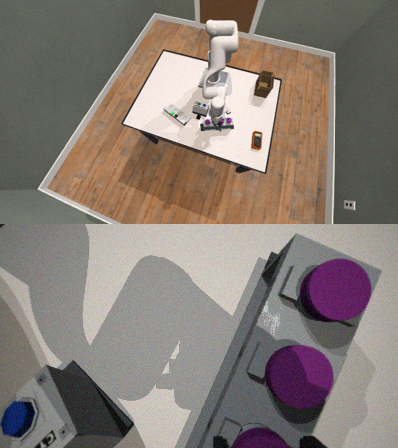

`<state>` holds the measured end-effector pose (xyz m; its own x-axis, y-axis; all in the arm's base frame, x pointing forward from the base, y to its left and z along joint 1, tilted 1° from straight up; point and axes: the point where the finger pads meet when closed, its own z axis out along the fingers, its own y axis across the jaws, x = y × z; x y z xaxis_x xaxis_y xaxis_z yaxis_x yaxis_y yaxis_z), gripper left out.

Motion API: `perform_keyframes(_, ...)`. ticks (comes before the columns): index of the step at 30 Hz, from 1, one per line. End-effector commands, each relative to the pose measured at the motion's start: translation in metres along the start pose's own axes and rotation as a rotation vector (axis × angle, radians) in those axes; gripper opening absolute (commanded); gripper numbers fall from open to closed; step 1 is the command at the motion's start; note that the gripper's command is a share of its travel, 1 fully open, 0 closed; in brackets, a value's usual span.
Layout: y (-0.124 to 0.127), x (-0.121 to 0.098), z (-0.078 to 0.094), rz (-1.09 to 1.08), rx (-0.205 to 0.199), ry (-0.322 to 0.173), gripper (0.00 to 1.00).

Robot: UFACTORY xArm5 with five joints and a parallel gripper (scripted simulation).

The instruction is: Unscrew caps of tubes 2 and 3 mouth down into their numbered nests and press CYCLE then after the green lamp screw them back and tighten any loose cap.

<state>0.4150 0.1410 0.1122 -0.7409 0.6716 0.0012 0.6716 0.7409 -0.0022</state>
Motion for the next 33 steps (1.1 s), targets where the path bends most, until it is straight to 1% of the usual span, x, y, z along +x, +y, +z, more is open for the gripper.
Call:
perform_keyframes(1, 0.0013, -0.0007, 0.0010, 0.031, 0.000, -0.010, 0.46)
perform_keyframes(14, 0.0013, -0.0008, 0.0045, 0.031, 0.000, -0.010, 0.46)
perform_keyframes(15, 0.0013, -0.0008, 0.0045, 0.031, 0.000, -0.010, 0.00)
perform_keyframes(29, 0.0013, -0.0008, 0.0045, 0.031, 0.000, -0.010, 0.00)
perform_keyframes(33, 0.0013, -0.0008, 0.0047, 0.165, -0.001, -0.010, 0.00)
